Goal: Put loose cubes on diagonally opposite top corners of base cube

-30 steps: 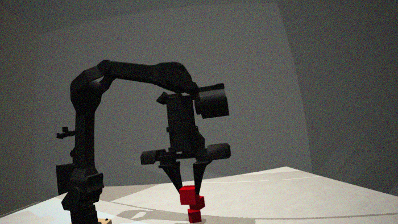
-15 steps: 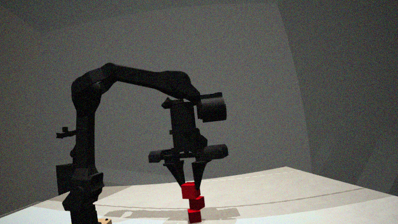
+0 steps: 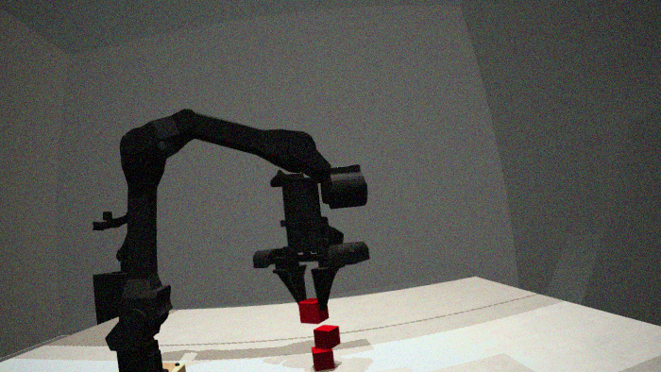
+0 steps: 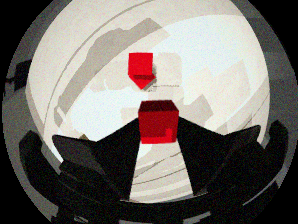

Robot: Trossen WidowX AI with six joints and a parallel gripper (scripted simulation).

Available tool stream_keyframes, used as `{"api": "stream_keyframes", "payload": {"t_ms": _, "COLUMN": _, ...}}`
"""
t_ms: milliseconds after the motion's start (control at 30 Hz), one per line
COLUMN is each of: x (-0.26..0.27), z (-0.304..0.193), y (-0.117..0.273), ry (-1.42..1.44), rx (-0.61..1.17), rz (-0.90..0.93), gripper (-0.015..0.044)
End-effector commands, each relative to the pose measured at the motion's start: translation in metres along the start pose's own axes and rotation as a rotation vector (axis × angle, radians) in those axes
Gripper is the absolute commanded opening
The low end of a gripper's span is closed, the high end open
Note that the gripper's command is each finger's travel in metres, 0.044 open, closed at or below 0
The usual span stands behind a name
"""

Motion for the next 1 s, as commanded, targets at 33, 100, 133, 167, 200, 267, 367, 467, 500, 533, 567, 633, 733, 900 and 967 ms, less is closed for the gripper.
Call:
{"api": "stream_keyframes", "payload": {"t_ms": 33, "x": 0.014, "z": 0.010, "y": -0.002, "ry": -0.052, "rx": 0.003, "rz": -0.001, "gripper": 0.0105}}
{"api": "stream_keyframes", "payload": {"t_ms": 100, "x": 0.019, "z": 0.014, "y": -0.002, "ry": -0.069, "rx": 0.002, "rz": -0.001, "gripper": 0.0105}}
{"api": "stream_keyframes", "payload": {"t_ms": 133, "x": 0.021, "z": 0.016, "y": -0.002, "ry": -0.078, "rx": 0.002, "rz": -0.001, "gripper": 0.0105}}
{"api": "stream_keyframes", "payload": {"t_ms": 167, "x": 0.023, "z": 0.017, "y": -0.003, "ry": -0.085, "rx": 0.002, "rz": -0.001, "gripper": 0.0105}}
{"api": "stream_keyframes", "payload": {"t_ms": 200, "x": 0.025, "z": 0.018, "y": -0.003, "ry": -0.090, "rx": 0.002, "rz": -0.001, "gripper": 0.0105}}
{"api": "stream_keyframes", "payload": {"t_ms": 267, "x": 0.025, "z": 0.018, "y": -0.003, "ry": -0.091, "rx": 0.002, "rz": -0.001, "gripper": 0.0105}}
{"api": "stream_keyframes", "payload": {"t_ms": 367, "x": 0.025, "z": 0.018, "y": -0.010, "ry": -0.092, "rx": 0.002, "rz": -0.001, "gripper": 0.0105}}
{"api": "stream_keyframes", "payload": {"t_ms": 467, "x": 0.025, "z": 0.018, "y": -0.020, "ry": -0.092, "rx": 0.002, "rz": -0.001, "gripper": 0.0105}}
{"api": "stream_keyframes", "payload": {"t_ms": 500, "x": 0.026, "z": 0.018, "y": -0.023, "ry": -0.093, "rx": 0.002, "rz": -0.001, "gripper": 0.0105}}
{"api": "stream_keyframes", "payload": {"t_ms": 533, "x": 0.026, "z": 0.017, "y": -0.026, "ry": -0.093, "rx": 0.002, "rz": -0.001, "gripper": 0.0105}}
{"api": "stream_keyframes", "payload": {"t_ms": 567, "x": 0.026, "z": 0.017, "y": -0.029, "ry": -0.093, "rx": 0.002, "rz": -0.001, "gripper": 0.0105}}
{"api": "stream_keyframes", "payload": {"t_ms": 633, "x": 0.026, "z": 0.017, "y": -0.033, "ry": -0.093, "rx": 0.002, "rz": -0.001, "gripper": 0.0105}}
{"api": "stream_keyframes", "payload": {"t_ms": 733, "x": 0.026, "z": 0.017, "y": -0.033, "ry": -0.093, "rx": 0.002, "rz": -0.001, "gripper": 0.0105}}
{"api": "stream_keyframes", "payload": {"t_ms": 900, "x": 0.026, "z": 0.017, "y": -0.033, "ry": -0.093, "rx": 0.002, "rz": -0.001, "gripper": 0.0105}}
{"api": "stream_keyframes", "payload": {"t_ms": 967, "x": 0.026, "z": 0.017, "y": -0.033, "ry": -0.093, "rx": 0.002, "rz": -0.001, "gripper": 0.0105}}
Point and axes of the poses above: the point midway between the two fingers, 35 mm back from their tips, its own y axis back along the fingers, its own x axis across the jaws, z = x × y, the point moved 1 cm from there along y, back along the fingers, and after that the axes turned 6 degrees about -y, right-handed, at the moved point
